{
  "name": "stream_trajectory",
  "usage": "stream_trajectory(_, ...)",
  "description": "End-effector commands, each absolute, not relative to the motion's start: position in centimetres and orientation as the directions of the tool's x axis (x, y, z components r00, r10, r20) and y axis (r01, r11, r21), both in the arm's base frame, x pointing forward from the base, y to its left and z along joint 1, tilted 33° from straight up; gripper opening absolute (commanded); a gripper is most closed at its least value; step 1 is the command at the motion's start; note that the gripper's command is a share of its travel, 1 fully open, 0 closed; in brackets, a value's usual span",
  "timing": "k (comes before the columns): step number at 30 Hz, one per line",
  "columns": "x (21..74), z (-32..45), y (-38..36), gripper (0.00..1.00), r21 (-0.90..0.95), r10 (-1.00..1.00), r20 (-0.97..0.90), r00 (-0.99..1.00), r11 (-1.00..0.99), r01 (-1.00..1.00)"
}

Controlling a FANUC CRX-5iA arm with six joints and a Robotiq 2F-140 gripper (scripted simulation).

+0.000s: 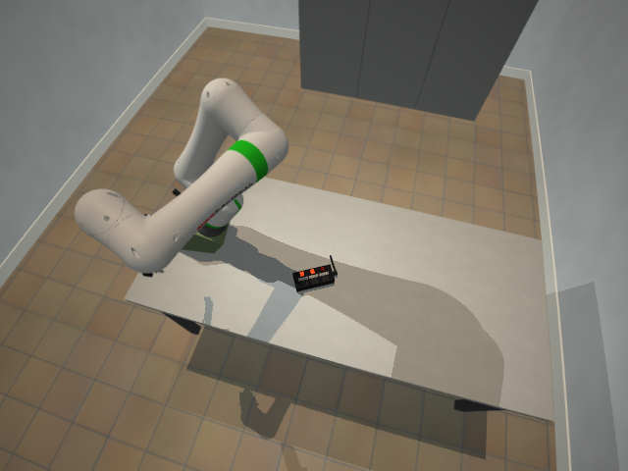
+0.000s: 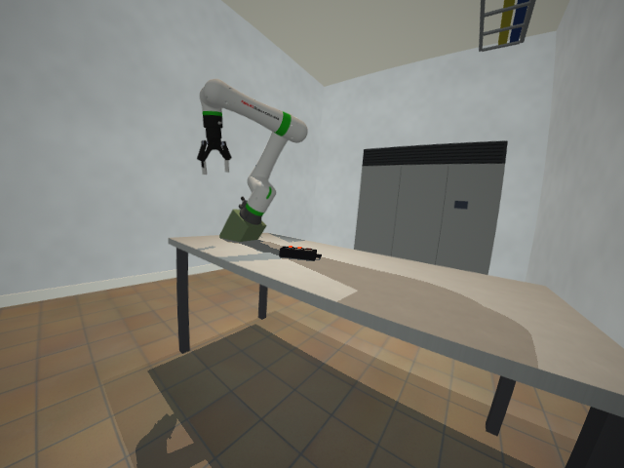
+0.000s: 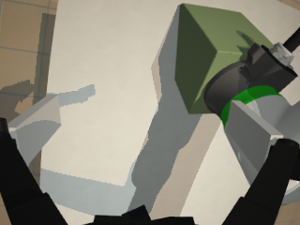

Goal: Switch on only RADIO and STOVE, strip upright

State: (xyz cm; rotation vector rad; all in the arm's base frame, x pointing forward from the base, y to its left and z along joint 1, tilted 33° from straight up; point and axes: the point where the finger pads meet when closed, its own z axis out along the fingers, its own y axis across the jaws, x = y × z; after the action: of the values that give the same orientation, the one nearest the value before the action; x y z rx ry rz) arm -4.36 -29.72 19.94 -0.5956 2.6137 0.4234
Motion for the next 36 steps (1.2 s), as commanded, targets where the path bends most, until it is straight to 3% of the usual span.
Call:
stream_trajectory(1, -4.4, 20.0, -29.7, 1.00, 0.196, -0.339, -0.465, -0.818, 0.862, -0.468)
stream_trajectory(23, -4.0, 19.9, -29.8, 1.00, 0.199, -0.346, -0.455, -0.820, 0.859, -0.472)
stream_trajectory(36, 1.9, 19.1, -30.9, 1.00, 0.217, -0.466, -0.303, -0.832, 0.816, -0.536)
